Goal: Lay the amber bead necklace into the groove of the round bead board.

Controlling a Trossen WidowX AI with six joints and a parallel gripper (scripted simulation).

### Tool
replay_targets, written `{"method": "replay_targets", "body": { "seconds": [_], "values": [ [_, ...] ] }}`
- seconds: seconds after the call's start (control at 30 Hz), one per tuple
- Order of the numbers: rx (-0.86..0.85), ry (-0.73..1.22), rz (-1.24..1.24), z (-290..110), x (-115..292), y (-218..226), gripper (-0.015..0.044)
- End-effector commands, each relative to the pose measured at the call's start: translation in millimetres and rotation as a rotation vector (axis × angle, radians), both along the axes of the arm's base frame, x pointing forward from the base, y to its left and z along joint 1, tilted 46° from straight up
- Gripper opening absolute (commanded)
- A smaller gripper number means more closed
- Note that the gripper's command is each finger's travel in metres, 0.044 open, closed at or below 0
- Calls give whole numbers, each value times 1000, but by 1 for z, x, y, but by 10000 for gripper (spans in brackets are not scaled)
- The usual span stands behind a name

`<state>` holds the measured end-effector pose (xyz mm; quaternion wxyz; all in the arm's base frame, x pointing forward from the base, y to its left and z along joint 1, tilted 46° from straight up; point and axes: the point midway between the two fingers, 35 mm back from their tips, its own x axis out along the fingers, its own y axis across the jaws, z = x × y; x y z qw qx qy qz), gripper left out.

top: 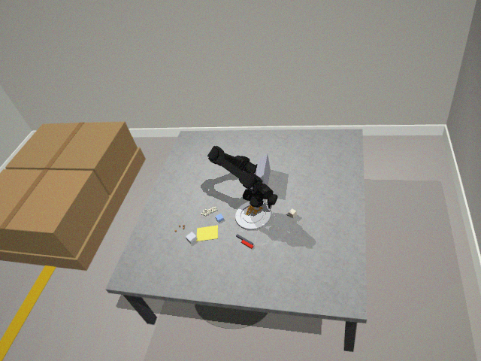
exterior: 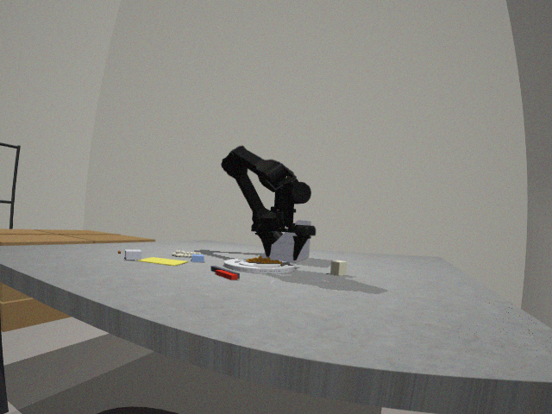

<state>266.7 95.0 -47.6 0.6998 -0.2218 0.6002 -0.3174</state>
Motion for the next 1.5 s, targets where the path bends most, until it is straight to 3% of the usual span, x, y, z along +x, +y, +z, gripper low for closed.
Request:
{"method": "replay_targets", "body": {
  "seconds": [0.0, 0.37, 0.6, 0.77, 1.47],
  "values": [
    [3, 1, -6, 0, -1, 1, 440],
    [3, 1, -6, 0, -1, 1, 440],
    [22, -170, -175, 27, 14, 13, 256],
    [22, -176, -180, 28, 14, 13, 125],
    [26, -178, -178, 12, 17, -1, 120]
  ]
}}
